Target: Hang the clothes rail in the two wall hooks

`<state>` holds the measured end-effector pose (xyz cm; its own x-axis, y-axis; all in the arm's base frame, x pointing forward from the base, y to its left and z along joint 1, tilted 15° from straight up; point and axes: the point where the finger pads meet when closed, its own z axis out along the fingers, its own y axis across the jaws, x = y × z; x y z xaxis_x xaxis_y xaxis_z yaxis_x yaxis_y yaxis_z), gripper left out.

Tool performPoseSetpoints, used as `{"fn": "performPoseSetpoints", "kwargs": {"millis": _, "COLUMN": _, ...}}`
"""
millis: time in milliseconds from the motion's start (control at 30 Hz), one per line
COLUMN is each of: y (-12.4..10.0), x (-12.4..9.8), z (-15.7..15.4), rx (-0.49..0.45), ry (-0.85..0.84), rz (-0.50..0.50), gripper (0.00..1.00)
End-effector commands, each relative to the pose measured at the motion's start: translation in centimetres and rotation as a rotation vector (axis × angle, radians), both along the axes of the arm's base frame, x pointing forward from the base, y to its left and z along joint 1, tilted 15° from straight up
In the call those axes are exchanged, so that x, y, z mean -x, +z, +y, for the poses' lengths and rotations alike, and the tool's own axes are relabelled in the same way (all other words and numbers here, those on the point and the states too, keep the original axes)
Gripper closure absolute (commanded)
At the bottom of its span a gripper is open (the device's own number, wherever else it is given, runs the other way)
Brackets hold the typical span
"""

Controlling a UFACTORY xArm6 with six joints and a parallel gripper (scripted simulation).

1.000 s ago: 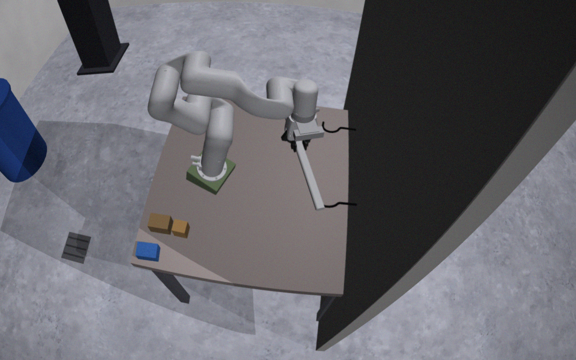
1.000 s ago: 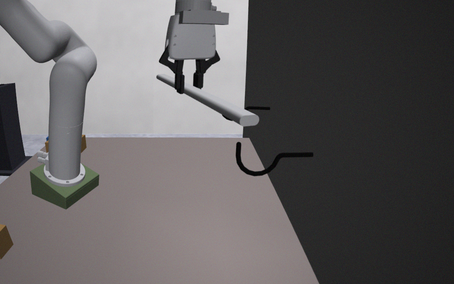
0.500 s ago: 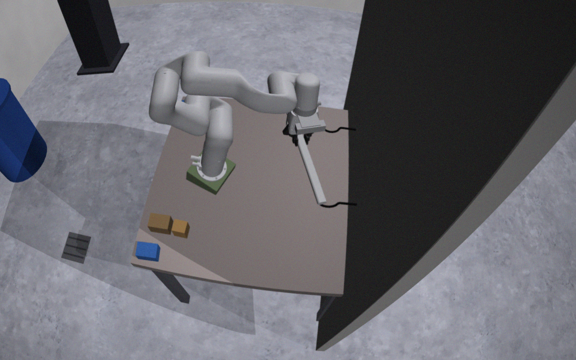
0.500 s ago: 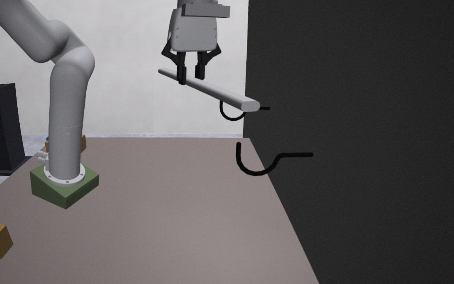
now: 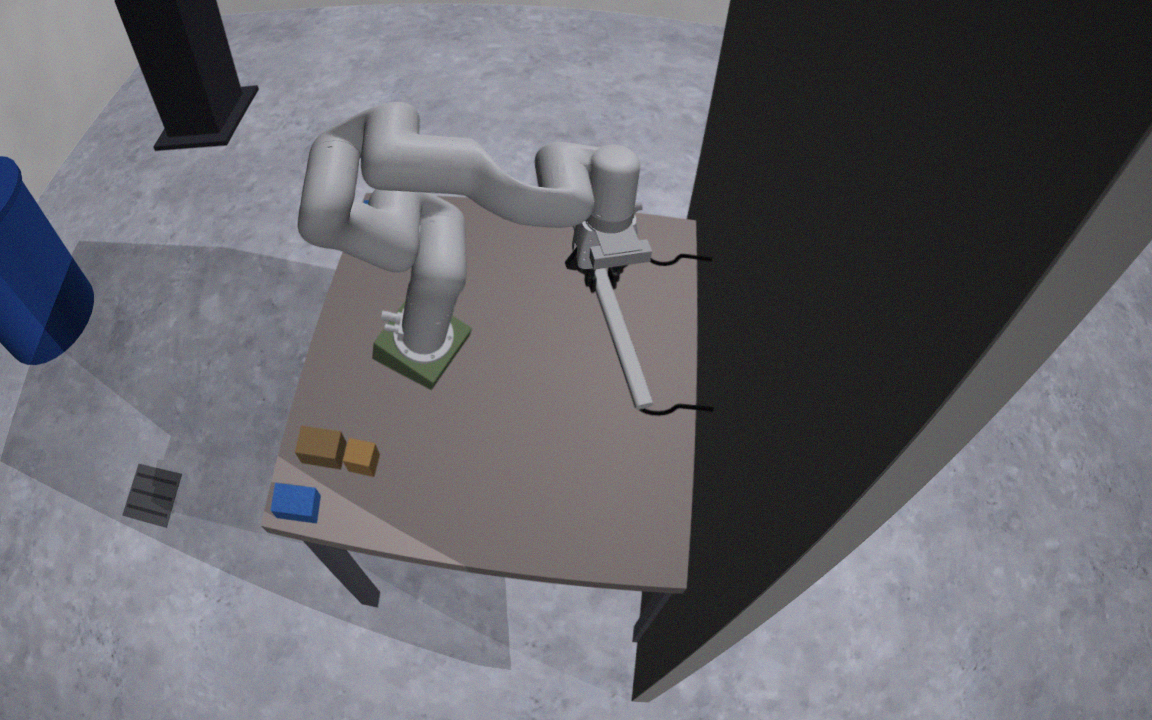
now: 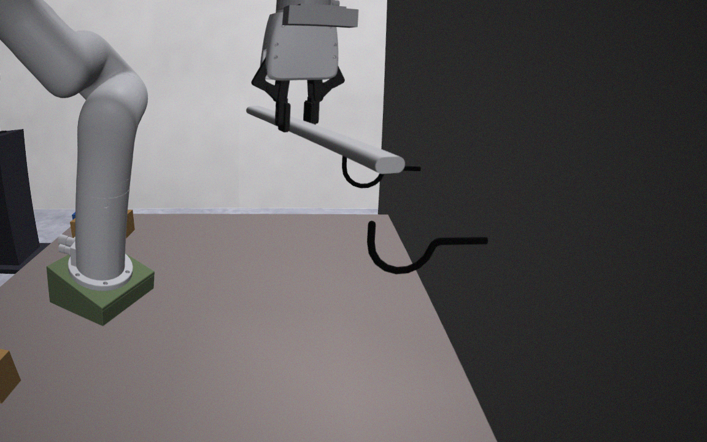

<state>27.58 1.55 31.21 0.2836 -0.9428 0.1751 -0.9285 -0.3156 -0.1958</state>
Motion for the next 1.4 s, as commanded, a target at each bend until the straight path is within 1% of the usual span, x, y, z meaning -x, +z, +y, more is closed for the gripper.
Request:
{"fn": "performPoseSetpoints", "kwargs": {"millis": 0, "y": 0.17, "x": -0.06, "z": 0.02, "rx": -0.003, "ry": -0.009, "rz": -0.005, "gripper": 1.0}}
{"fn": "performPoseSetpoints", "kwargs": {"millis": 1367, "y": 0.17, "x": -0.06, "z": 0.02, "rx": -0.048, "ry": -0.188, "rz": -0.025, "gripper": 1.0}}
